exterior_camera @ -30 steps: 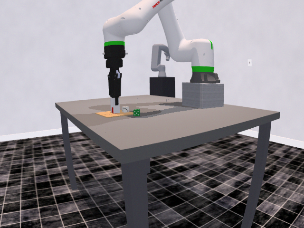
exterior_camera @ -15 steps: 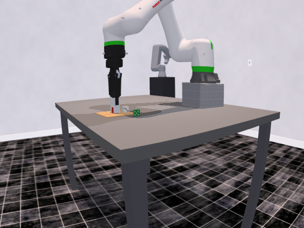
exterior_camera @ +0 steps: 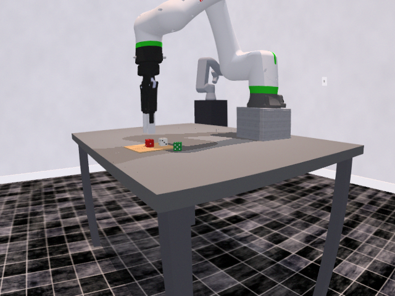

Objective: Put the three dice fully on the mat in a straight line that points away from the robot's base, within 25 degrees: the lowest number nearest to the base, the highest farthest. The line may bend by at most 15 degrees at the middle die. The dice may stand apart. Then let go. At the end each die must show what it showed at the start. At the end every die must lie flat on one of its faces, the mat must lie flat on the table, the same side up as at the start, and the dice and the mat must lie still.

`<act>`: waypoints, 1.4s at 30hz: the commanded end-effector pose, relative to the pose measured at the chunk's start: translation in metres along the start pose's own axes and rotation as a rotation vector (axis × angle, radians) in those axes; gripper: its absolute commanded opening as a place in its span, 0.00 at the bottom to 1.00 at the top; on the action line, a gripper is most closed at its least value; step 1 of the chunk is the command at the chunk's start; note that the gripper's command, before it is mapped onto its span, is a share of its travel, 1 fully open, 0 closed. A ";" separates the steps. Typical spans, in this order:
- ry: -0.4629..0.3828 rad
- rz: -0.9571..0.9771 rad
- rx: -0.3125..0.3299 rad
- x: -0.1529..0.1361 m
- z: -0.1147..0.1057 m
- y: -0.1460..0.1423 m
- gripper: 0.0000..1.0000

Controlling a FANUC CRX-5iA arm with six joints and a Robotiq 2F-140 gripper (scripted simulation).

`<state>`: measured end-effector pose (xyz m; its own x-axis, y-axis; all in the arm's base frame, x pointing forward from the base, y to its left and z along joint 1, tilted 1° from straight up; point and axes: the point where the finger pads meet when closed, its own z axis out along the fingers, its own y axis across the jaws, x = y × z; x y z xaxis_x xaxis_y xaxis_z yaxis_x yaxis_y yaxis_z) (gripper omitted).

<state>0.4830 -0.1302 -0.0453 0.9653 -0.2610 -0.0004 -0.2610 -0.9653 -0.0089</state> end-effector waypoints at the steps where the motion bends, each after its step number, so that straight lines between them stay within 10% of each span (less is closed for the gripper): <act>1: 0.000 0.000 0.000 0.000 -0.017 0.000 0.25; 15: 0.000 0.000 0.000 0.000 -0.047 0.000 0.25; 16: 0.000 0.000 0.000 0.000 -0.047 0.000 1.00; 42: 0.000 0.031 0.000 -0.001 -0.047 -0.002 1.00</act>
<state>0.4827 -0.1298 0.0012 0.9620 -0.2731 -0.0009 -0.2731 -0.9620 -0.0091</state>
